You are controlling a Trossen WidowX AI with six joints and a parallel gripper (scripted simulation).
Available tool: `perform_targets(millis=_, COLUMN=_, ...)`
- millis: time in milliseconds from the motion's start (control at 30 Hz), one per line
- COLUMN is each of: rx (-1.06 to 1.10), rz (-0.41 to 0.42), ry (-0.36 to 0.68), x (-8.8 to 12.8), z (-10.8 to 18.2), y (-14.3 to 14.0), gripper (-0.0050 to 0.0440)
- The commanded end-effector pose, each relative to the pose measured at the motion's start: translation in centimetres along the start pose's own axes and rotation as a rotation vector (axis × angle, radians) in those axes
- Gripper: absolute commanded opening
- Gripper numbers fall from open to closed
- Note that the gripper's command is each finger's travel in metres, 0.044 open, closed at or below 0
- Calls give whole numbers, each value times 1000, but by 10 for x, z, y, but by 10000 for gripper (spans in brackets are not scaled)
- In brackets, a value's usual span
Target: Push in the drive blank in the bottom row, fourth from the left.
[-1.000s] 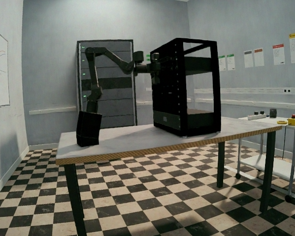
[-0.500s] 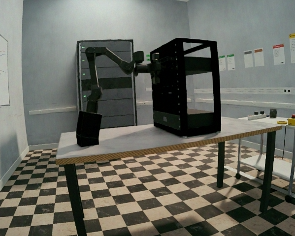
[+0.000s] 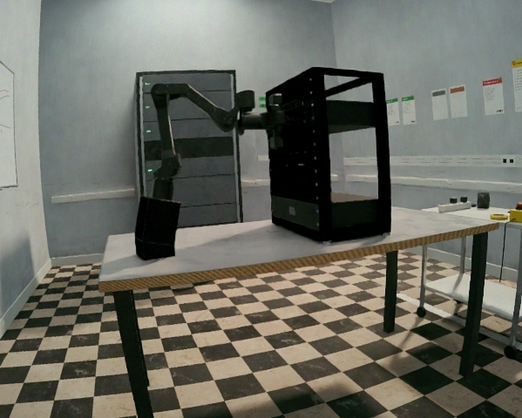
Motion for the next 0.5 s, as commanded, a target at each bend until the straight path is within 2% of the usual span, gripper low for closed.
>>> perform_targets(millis=0, rx=6, rz=-25, ry=-1, x=-6, z=0, y=10, gripper=-50)
perform_targets(millis=467, rx=6, rz=-25, ry=-1, x=-9, z=0, y=10, gripper=-50)
Point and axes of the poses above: the point midway between the two fingers, 35 mm back from their tips, its own x axis back along the fingers, its own y axis across the jaws, z = x × y, the point moved 6 cm from there along x, back along the fingers, and after that the axes turned 11 degrees about x, right-handed, at the moved point
